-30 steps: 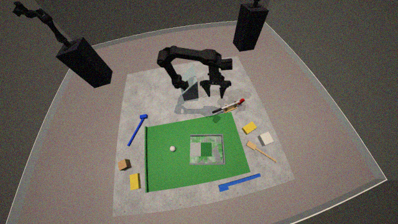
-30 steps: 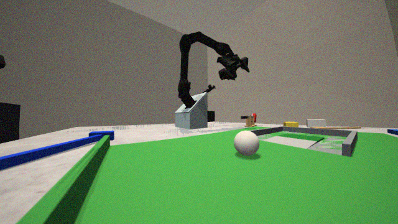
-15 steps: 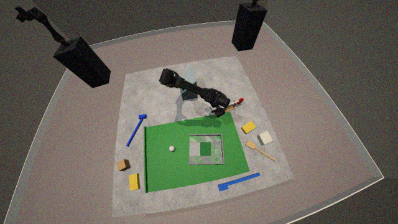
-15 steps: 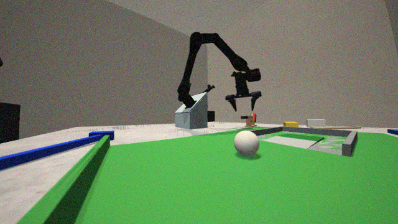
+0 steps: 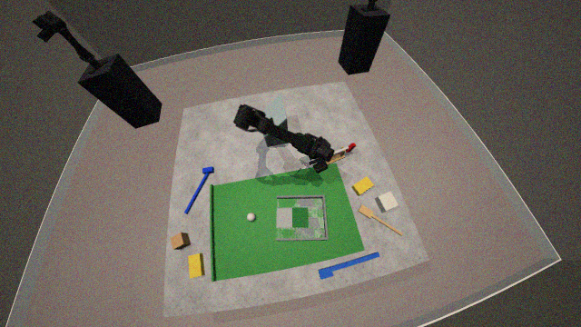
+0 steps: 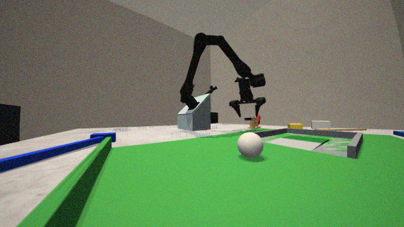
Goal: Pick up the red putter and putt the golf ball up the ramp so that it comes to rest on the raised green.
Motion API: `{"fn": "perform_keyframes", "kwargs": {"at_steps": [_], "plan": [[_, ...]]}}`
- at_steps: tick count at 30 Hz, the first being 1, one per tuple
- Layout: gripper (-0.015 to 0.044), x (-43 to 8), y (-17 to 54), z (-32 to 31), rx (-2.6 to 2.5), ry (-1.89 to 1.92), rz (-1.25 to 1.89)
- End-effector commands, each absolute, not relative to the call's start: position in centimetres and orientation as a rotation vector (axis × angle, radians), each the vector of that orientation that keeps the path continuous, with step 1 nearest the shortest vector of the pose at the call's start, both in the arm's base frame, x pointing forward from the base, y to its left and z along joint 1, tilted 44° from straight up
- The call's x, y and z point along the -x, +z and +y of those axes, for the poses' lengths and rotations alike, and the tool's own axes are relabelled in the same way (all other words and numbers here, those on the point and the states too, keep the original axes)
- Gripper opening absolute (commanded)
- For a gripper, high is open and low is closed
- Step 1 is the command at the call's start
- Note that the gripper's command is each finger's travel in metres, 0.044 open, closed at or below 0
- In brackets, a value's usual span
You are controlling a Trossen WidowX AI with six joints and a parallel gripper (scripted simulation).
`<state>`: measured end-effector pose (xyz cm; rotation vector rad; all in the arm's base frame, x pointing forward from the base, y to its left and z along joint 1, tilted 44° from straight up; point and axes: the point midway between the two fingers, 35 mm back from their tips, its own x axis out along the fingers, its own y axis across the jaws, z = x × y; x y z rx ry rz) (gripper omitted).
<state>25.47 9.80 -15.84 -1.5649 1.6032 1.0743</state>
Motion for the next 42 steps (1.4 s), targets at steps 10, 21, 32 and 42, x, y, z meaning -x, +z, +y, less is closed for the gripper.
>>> {"fn": "perform_keyframes", "kwargs": {"at_steps": [10,21,32,42], "plan": [[0.044,-25.3,-17.5,8.1,1.573,1.075,1.604],[0.044,-25.2,-18.8,6.9,1.573,1.074,1.605],[0.023,-25.3,-18.7,7.0,1.564,1.071,1.606],[0.0007,-25.3,-18.7,7.0,1.564,1.071,1.606]]}}
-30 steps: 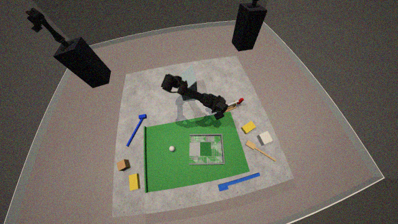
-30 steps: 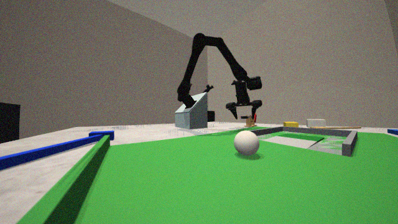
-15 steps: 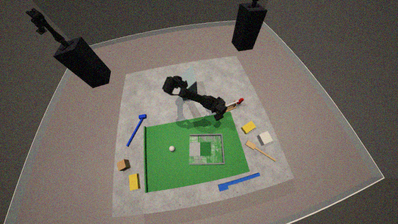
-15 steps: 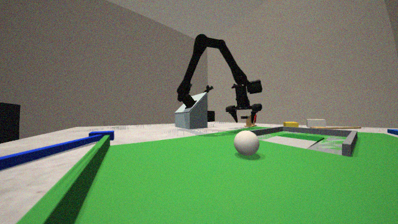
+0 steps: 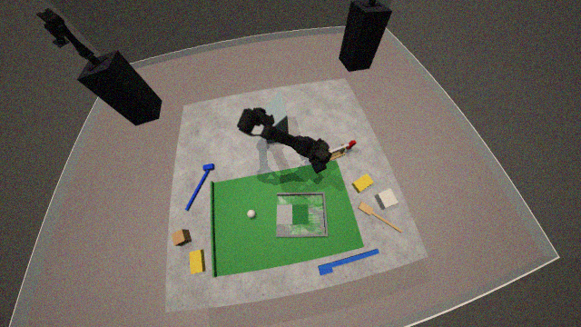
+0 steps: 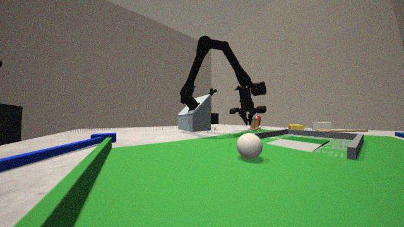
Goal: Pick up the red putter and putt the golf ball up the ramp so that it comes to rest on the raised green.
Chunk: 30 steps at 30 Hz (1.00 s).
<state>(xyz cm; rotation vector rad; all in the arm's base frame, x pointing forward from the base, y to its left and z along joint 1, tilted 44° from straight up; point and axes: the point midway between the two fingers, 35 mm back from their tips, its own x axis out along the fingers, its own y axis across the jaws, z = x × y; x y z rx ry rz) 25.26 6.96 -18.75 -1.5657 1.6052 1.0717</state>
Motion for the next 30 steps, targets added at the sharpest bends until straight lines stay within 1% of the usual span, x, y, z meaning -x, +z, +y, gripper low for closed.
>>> {"fn": "perform_keyframes", "kwargs": {"at_steps": [1,7,18,23,30], "plan": [[0.0,-25.3,-18.7,7.0,1.564,1.071,1.606],[0.0,-25.5,-17.8,8.0,1.564,1.072,1.604],[0.0,-25.8,-11.5,13.8,1.562,1.075,1.602],[0.0,-26.1,-11.8,13.1,1.565,1.054,1.6],[0.0,-28.3,-8.1,10.5,1.432,0.823,1.637]]}}
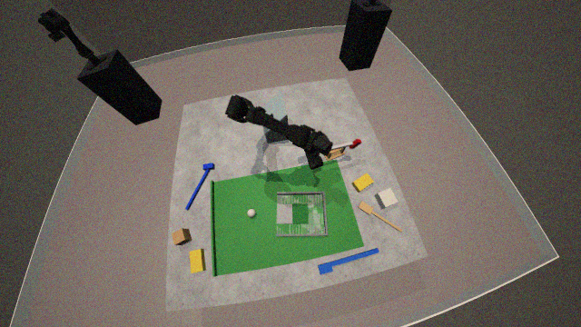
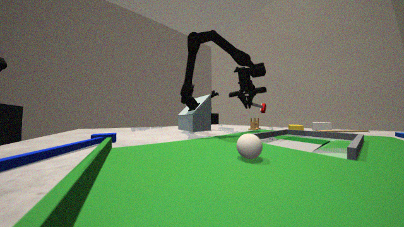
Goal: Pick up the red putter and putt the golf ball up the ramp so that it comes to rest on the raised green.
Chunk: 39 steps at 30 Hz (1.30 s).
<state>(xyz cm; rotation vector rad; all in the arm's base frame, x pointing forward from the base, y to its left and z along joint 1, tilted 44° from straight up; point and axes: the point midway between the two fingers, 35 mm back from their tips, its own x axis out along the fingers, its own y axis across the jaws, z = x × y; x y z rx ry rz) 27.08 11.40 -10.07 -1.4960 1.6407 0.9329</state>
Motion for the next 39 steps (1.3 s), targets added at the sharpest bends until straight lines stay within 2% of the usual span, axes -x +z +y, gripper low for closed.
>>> {"fn": "perform_keyframes", "kwargs": {"at_steps": [1,20,39], "plan": [[0.0,-28.6,-7.6,10.0,1.412,0.789,1.641],[0.0,-30.8,2.5,0.6,1.016,0.156,1.655],[0.0,-27.1,11.7,-9.1,0.608,-0.46,1.545]]}}
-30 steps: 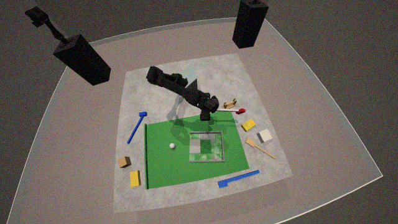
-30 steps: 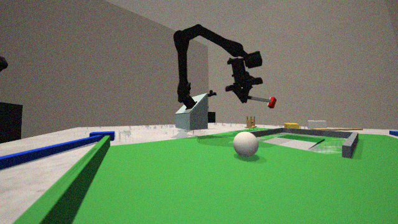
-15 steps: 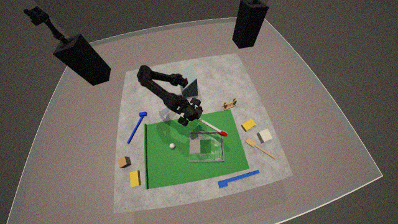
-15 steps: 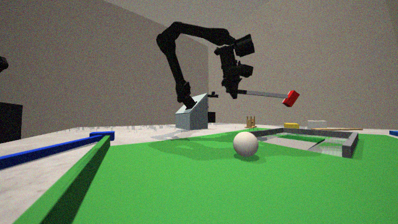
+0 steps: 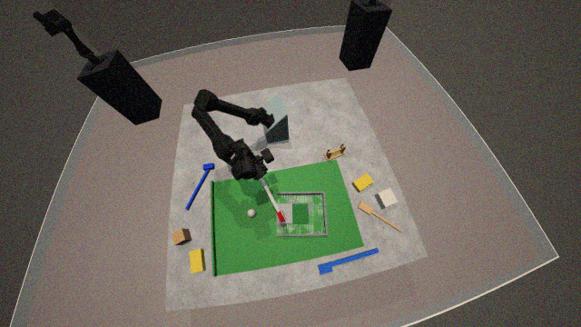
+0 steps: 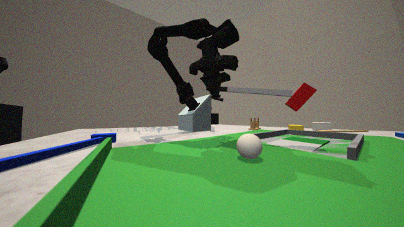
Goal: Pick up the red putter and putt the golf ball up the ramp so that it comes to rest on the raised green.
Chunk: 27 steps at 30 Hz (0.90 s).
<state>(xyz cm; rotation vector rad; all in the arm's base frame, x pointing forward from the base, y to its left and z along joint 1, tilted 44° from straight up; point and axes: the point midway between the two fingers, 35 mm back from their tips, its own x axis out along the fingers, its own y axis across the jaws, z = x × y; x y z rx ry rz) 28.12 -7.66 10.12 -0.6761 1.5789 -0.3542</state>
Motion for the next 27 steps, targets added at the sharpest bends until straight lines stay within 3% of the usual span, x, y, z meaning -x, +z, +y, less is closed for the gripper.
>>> {"fn": "perform_keyframes", "kwargs": {"at_steps": [1,12,27], "plan": [[0.0,-26.8,12.2,-9.5,0.587,-0.492,1.535],[0.0,-22.4,16.5,-13.7,0.372,-0.815,1.416],[0.0,-22.2,13.9,-16.3,0.369,-0.821,1.413]]}}
